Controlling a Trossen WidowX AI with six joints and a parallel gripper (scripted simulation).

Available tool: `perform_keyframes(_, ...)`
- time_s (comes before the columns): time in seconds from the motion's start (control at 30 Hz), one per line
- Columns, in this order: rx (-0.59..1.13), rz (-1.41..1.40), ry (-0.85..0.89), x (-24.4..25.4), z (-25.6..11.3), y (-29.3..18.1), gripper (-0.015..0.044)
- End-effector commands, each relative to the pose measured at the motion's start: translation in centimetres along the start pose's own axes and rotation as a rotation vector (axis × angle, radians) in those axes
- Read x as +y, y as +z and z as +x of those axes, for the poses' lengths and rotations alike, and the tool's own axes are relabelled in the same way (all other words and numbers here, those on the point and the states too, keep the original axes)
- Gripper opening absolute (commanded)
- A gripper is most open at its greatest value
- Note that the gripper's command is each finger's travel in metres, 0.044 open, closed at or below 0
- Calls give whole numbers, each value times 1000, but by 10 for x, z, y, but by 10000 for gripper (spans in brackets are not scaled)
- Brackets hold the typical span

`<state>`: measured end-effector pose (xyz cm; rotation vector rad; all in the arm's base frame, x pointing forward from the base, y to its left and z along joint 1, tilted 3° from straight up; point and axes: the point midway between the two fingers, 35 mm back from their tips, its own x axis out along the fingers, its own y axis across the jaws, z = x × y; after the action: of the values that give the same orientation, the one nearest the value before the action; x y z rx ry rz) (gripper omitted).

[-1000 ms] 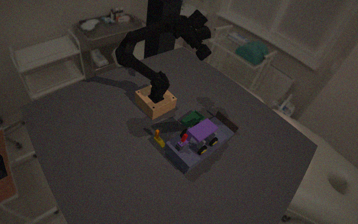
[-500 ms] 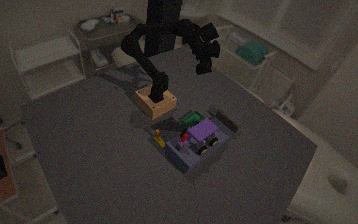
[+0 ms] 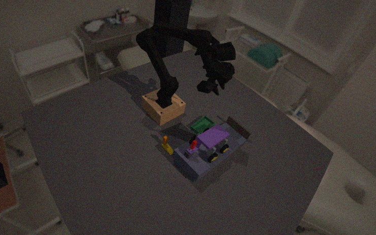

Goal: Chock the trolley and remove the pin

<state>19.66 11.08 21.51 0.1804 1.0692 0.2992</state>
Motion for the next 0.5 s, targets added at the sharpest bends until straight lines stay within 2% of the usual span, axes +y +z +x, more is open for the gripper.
perform_keyframes(0.0, 20, 131, -75, -26, 10, 3, 190)
perform_keyframes(0.47, 48, 604, -287, -113, 24, 3, 190)
